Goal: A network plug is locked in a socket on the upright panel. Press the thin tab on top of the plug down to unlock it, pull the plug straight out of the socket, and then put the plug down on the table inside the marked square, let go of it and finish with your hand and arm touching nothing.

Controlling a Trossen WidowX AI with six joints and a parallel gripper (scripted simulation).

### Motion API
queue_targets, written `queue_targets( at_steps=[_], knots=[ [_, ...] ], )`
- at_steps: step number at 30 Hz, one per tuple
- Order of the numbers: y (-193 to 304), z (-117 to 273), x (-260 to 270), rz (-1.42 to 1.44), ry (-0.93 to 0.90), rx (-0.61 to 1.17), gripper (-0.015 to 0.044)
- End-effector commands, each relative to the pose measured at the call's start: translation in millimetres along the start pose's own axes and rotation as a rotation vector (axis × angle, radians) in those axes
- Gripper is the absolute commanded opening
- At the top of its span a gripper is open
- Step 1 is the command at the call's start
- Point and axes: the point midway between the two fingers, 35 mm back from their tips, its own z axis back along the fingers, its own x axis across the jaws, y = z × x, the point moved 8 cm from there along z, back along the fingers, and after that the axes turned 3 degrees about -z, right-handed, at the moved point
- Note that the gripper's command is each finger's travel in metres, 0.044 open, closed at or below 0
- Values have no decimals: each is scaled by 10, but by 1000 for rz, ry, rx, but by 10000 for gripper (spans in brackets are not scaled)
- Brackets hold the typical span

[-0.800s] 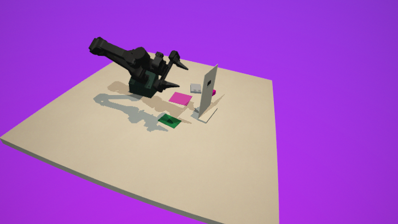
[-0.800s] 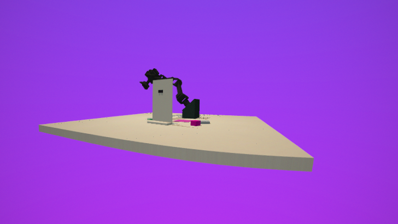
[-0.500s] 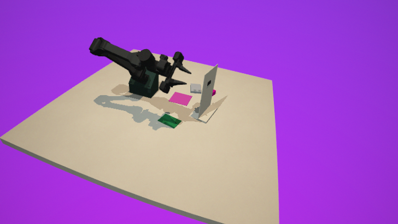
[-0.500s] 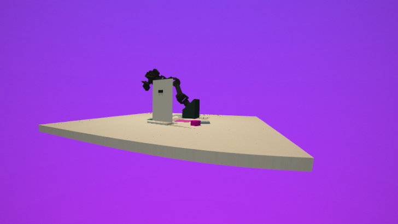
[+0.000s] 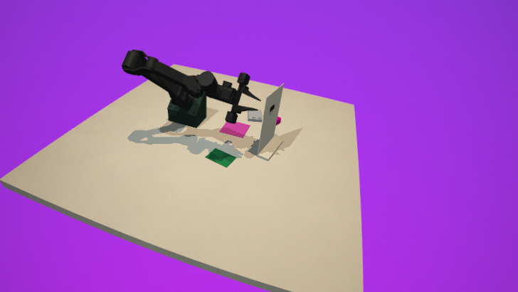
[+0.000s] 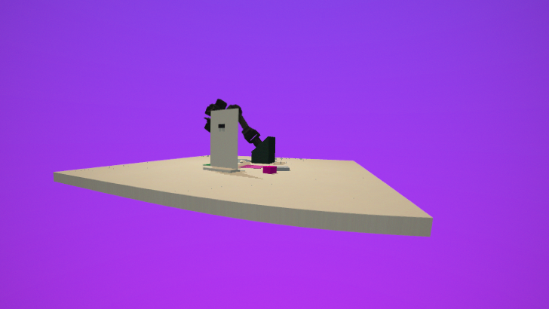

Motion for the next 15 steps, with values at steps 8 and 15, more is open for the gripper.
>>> queue_targets(
  at_steps=[8,15],
  knots=[
    [553,28,-4,-162,-13,52,156],
    [862,130,-4,-263,-22,86,156]
  ],
)
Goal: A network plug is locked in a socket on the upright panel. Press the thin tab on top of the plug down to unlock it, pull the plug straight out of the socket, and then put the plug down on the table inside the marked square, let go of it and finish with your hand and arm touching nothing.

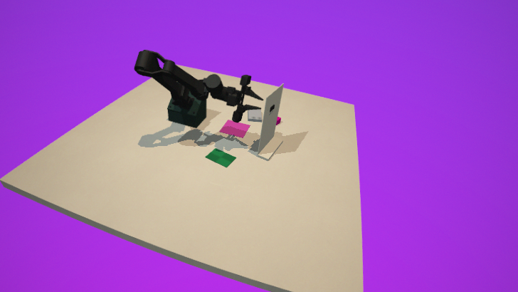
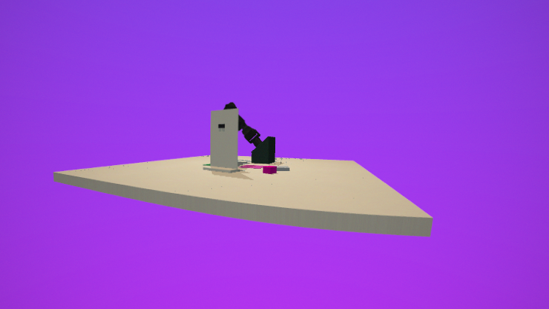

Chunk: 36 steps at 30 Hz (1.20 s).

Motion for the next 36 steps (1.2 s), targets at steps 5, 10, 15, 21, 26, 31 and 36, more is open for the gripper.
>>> queue_targets(
  at_steps=[5,10,15,21,26,31,36],
  knots=[
    [317,134,-81,-113,0,39,156],
    [482,249,-121,-183,-2,63,156],
    [613,376,-156,-250,-2,87,156],
    [625,370,-160,-261,-4,89,156],
    [616,289,-160,-270,-11,85,156],
    [605,207,-163,-278,-18,82,156],
    [593,126,-169,-286,-24,79,156]
  ],
)
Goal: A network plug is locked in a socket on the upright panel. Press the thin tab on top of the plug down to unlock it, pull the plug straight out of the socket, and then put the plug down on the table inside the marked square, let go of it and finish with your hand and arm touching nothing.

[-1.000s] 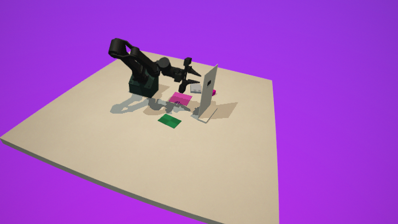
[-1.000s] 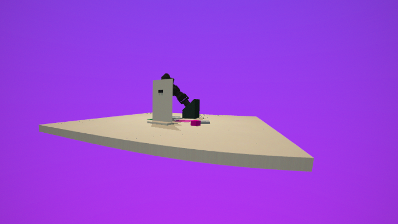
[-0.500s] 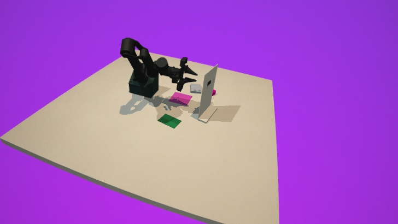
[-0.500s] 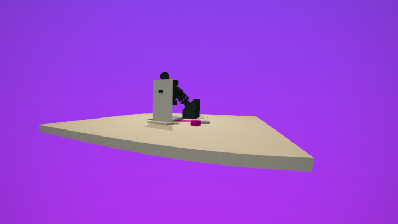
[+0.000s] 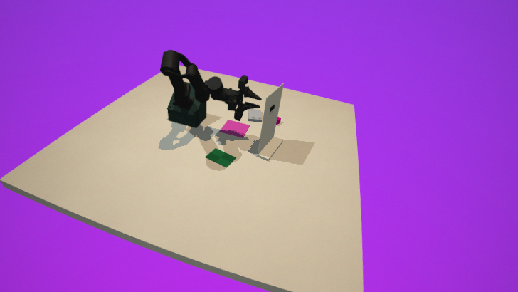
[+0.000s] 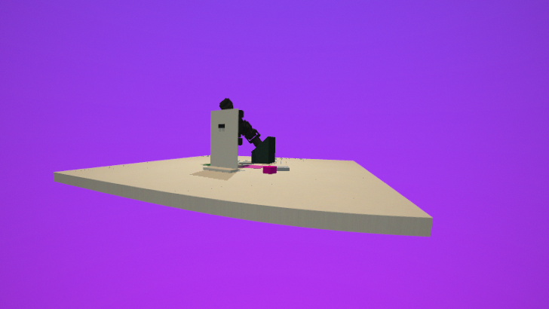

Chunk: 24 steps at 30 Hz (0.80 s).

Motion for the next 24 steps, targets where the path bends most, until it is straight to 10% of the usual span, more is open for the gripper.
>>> queue_targets(
  at_steps=[1,24],
  knots=[
    [-6,-65,-7,-10,-5,4,156],
    [-92,-356,-39,-36,-34,-5,97]
  ],
)
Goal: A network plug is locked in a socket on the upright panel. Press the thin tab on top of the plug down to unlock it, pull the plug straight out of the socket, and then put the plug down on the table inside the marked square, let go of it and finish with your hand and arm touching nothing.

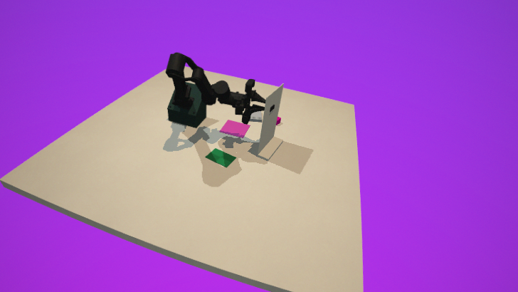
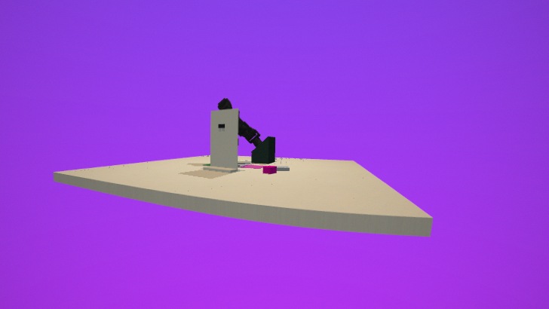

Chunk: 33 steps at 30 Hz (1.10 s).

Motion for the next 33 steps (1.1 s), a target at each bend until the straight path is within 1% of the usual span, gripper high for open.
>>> queue_targets(
  at_steps=[1,15,33],
  knots=[
    [6,-14,-8,-5,0,6,90],
    [6,-14,-8,-5,0,6,0],
    [18,71,-9,-7,1,7,0]
  ],
)
